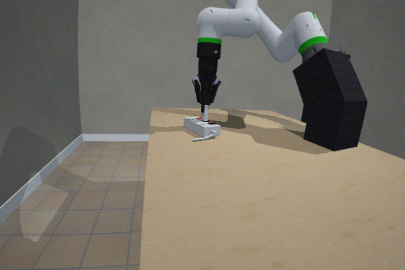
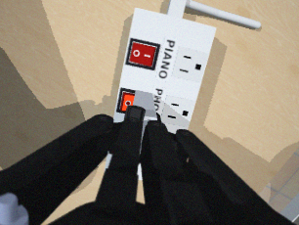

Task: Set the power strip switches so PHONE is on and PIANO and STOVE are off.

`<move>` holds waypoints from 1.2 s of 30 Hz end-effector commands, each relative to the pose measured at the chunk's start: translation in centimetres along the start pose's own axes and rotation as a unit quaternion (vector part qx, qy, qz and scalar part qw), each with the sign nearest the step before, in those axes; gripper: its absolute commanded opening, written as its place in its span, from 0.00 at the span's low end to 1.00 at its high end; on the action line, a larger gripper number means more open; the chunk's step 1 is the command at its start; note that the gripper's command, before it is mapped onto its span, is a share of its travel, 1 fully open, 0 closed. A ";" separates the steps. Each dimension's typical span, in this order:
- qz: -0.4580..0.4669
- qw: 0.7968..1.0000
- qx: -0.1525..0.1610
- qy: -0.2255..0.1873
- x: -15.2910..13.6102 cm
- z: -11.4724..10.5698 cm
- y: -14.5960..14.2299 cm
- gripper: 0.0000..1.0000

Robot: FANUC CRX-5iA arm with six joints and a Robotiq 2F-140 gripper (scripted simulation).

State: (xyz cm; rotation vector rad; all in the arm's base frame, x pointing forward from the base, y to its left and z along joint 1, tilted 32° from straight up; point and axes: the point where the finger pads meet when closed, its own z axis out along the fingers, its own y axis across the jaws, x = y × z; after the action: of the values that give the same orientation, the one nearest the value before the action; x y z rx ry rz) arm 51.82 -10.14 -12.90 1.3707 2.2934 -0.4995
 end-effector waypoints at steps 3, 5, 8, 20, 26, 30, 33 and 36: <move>0.000 1.000 0.000 0.000 0.0 0.1 0.0 0.00; 0.000 1.000 0.000 0.000 0.0 0.1 0.0 0.00; 0.000 1.000 0.000 0.000 0.0 0.1 0.0 0.00; 0.000 1.000 0.000 0.000 0.0 0.1 0.0 0.00; 0.000 1.000 0.000 0.000 0.0 -0.7 0.0 0.00; 0.000 1.000 0.000 0.000 0.0 -1.8 0.0 0.00; 0.000 1.000 0.000 0.000 0.0 -2.1 0.0 0.00; 0.000 1.000 0.000 0.000 0.0 -3.0 0.0 0.00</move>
State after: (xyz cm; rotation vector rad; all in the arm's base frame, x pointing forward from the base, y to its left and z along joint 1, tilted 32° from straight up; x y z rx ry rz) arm 51.42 -9.02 -11.03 1.3705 2.2929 -0.4988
